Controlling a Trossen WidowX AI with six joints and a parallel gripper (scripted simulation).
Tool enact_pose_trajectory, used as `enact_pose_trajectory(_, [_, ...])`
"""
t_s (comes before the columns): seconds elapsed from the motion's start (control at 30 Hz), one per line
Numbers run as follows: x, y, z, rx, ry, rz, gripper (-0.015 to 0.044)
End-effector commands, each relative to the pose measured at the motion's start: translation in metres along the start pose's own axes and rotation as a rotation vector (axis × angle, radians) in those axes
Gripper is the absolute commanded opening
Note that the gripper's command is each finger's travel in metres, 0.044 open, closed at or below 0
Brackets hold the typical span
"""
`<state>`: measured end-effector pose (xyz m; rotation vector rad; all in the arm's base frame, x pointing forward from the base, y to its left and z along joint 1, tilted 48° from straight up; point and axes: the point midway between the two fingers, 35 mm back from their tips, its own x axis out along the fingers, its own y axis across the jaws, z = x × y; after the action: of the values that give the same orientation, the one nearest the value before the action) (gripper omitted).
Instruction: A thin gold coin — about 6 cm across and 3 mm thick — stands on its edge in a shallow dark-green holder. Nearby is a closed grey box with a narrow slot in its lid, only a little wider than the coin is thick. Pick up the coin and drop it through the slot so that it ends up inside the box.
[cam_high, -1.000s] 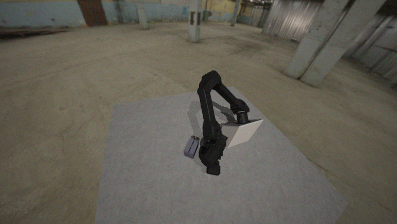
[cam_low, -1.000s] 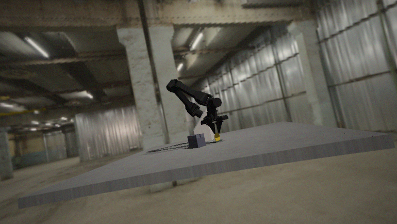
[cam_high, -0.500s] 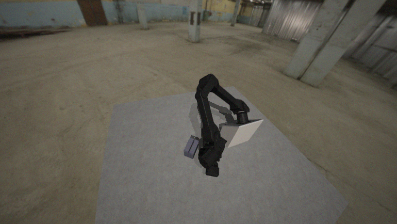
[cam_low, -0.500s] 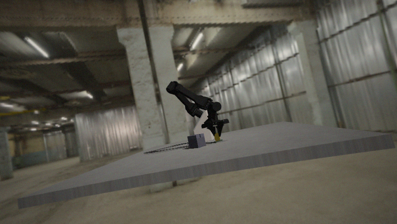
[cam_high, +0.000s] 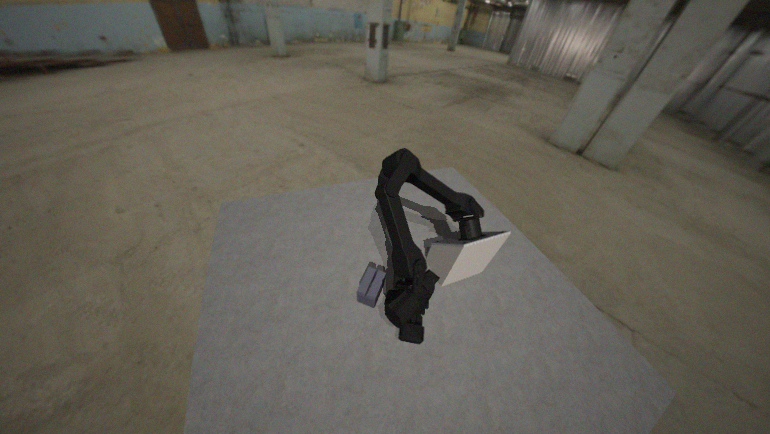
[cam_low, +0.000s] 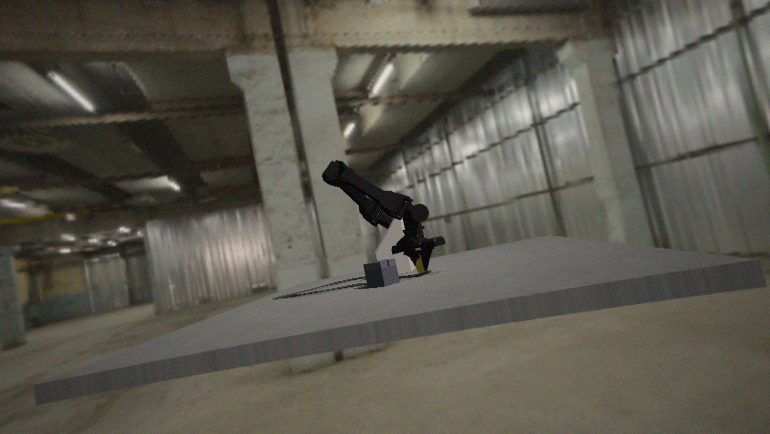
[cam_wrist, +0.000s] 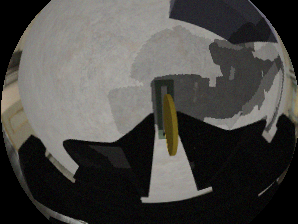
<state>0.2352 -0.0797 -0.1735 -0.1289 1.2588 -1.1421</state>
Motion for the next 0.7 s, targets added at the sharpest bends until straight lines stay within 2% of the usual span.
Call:
enact_pose_trajectory(0.0, [0.002, -0.002, 0.0, -0.005, 0.0, -0.005, 0.0029])
enact_pose_trajectory(0.17, [0.002, -0.002, 0.0, -0.005, 0.0, -0.005, 0.0])
enact_pose_trajectory(0.67, [-0.018, 0.002, 0.001, -0.006, 0.002, 0.002, 0.0])
